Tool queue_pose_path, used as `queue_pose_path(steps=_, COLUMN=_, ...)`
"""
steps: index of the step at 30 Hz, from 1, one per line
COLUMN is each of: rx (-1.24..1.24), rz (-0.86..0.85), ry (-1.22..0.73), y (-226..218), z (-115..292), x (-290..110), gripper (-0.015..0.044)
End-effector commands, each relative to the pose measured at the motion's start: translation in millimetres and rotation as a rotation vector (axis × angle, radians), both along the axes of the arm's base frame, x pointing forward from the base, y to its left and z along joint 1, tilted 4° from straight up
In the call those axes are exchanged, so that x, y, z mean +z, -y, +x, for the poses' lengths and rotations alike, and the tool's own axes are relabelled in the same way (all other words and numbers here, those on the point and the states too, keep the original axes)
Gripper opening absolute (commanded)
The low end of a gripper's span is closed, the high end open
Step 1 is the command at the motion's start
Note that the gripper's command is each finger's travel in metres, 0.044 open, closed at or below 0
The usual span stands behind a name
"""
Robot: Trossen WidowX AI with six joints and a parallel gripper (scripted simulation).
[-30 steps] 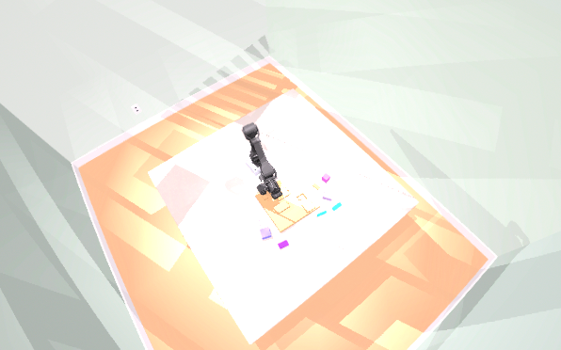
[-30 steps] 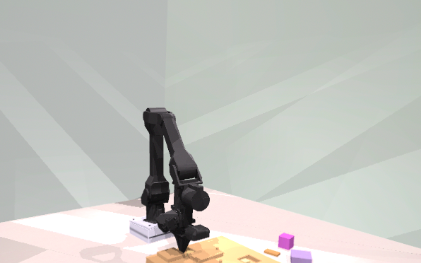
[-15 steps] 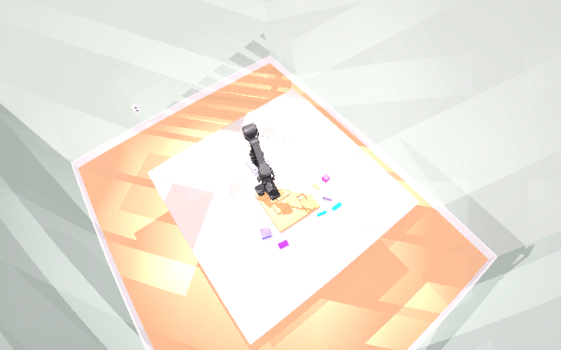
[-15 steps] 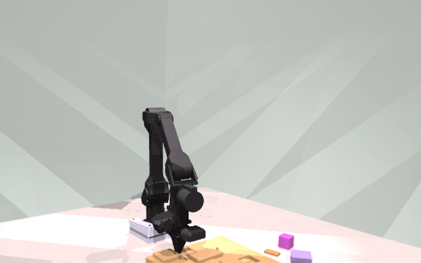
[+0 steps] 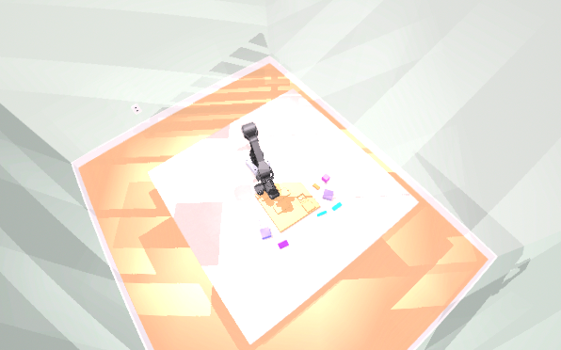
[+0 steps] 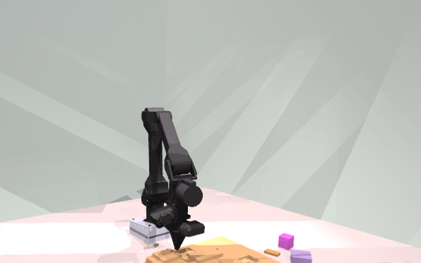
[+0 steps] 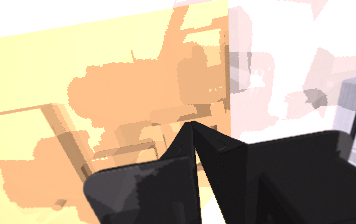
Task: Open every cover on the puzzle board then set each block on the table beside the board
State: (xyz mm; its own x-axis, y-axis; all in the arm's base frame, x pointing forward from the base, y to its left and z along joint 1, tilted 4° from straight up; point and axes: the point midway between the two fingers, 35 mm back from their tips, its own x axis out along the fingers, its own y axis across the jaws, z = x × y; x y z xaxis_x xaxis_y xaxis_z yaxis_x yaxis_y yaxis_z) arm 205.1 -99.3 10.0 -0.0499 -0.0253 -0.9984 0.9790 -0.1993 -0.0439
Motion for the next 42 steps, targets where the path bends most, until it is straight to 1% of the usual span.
queue_pose_path(steps=1, rx=0.005, rz=-0.005, ry=0.003, y=2, z=2, x=6, gripper=0.0000)
queue_pose_path(steps=24, rx=0.005, rz=-0.005, ry=0.003, y=4, z=1, x=36, gripper=0.0000)
queue_pose_path(steps=25, rx=0.017, rz=0.001, ry=-0.001, y=3, z=1, x=31, gripper=0.0000)
queue_pose_path(steps=27, rx=0.155, rz=0.008, ry=-0.004, y=3, z=5, x=32, gripper=0.0000)
queue_pose_path(steps=42, rx=1.728, rz=0.080, ry=-0.042, y=-3, z=56, x=39, gripper=0.0000)
